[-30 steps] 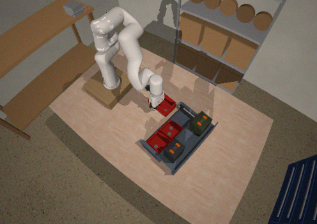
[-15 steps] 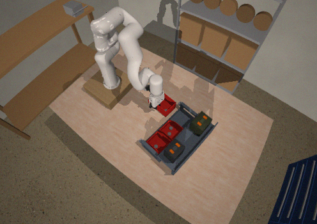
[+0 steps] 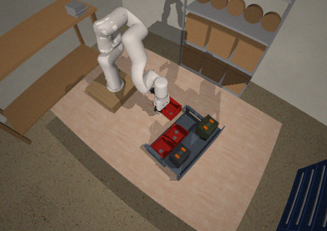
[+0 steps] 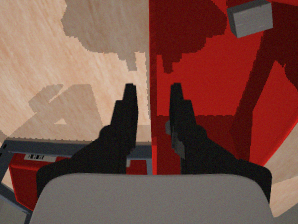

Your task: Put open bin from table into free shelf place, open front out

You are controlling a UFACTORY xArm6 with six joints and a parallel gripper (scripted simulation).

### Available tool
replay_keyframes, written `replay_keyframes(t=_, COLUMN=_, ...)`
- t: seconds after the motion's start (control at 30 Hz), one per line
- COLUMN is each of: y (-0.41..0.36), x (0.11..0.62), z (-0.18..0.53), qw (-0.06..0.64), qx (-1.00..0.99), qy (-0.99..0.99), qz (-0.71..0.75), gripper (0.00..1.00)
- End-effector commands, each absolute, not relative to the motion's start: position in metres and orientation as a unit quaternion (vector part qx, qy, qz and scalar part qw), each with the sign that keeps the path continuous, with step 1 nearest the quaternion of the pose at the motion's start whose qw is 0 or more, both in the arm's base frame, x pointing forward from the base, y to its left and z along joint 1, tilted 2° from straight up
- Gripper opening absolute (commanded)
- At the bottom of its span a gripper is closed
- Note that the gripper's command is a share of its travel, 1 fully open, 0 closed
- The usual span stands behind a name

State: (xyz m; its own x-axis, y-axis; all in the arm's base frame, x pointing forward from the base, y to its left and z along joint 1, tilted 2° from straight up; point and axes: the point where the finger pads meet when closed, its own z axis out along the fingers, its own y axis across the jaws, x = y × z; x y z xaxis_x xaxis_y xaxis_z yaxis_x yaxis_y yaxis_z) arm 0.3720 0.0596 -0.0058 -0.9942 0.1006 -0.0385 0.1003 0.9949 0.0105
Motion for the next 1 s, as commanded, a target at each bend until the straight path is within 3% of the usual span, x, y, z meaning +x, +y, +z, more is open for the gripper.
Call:
replay_keyframes(t=0.0, y=0.060, x=0.373, z=-0.005, qw=0.021, qx=0.050, qy=0.998, qz=0.005, gripper=0.28)
replay_keyframes(t=0.77, y=0.060, x=0.372, z=0.035, qw=0.019, qx=0.050, qy=0.999, qz=0.004, gripper=0.28)
replay_keyframes(t=0.97, y=0.059, x=0.370, z=0.089, qw=0.019, qx=0.050, qy=0.999, qz=0.004, gripper=0.28)
